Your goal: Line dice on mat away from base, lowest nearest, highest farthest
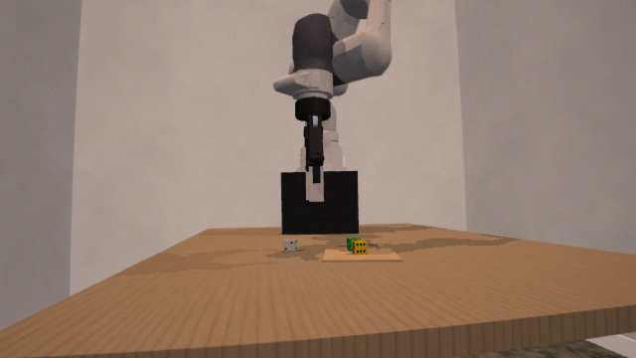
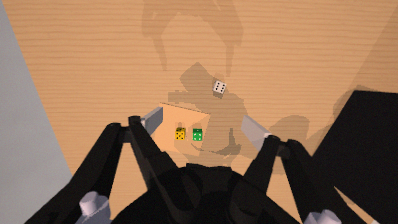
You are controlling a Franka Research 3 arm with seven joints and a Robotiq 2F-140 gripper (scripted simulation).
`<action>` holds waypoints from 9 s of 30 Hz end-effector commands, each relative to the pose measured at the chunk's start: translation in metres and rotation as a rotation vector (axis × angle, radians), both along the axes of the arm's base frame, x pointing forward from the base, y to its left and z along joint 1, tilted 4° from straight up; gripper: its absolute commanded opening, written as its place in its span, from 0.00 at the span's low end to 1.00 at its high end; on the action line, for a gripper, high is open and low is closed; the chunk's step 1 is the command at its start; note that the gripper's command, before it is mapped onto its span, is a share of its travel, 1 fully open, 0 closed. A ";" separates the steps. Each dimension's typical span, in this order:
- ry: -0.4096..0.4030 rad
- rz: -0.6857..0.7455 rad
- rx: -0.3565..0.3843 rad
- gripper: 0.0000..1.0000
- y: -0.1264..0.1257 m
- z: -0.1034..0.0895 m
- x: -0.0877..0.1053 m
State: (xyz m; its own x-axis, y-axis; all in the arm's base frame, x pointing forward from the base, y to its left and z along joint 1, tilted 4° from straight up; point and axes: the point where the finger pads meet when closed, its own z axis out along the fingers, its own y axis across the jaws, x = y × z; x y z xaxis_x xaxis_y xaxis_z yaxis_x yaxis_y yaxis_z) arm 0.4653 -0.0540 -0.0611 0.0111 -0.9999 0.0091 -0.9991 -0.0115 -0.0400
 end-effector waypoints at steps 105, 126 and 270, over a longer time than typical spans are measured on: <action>-0.010 1.340 -0.070 0.25 -0.051 -0.002 -0.039; -0.010 1.340 -0.071 0.25 -0.051 -0.008 -0.039; -0.010 1.340 -0.071 0.25 -0.052 -0.054 -0.035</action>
State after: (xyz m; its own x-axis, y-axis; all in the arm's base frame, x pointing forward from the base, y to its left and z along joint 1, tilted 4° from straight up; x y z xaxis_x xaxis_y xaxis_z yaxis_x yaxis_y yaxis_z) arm 0.4306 -0.1062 -0.1146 0.9730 -0.2211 0.0663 -0.2212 -0.9752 -0.0063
